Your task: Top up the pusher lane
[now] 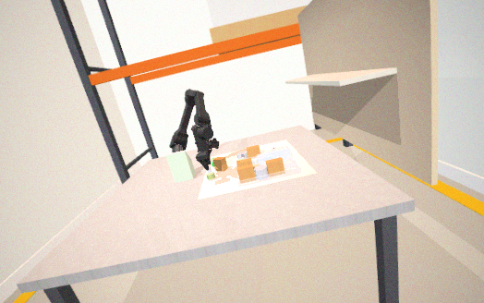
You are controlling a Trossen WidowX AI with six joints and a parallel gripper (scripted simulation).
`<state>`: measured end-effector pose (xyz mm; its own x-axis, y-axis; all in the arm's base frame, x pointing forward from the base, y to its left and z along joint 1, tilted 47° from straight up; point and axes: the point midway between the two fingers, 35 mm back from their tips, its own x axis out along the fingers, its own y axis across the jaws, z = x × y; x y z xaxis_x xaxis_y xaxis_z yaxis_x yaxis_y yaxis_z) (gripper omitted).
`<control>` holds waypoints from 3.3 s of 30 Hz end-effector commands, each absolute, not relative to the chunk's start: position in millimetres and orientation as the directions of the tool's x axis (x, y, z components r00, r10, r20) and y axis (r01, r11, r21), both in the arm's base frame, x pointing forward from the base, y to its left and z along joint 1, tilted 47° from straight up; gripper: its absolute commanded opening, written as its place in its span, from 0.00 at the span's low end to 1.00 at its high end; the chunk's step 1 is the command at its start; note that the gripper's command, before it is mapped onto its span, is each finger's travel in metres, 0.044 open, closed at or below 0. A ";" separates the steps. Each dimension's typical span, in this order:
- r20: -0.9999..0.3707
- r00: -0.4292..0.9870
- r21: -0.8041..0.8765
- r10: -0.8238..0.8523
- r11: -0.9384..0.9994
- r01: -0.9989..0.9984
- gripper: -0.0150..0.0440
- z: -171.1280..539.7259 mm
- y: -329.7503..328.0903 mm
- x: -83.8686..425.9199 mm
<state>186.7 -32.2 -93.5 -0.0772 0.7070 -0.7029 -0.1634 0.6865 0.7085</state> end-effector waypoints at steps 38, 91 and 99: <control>-0.694 -0.084 0.718 0.715 0.678 -0.155 0.52 -121.8 0.7 180.0; -0.713 -0.082 0.699 0.697 0.695 -0.170 0.25 -24.6 6.0 270.0; -0.691 -0.082 0.720 0.718 0.674 -0.165 0.25 -9.6 44.3 286.8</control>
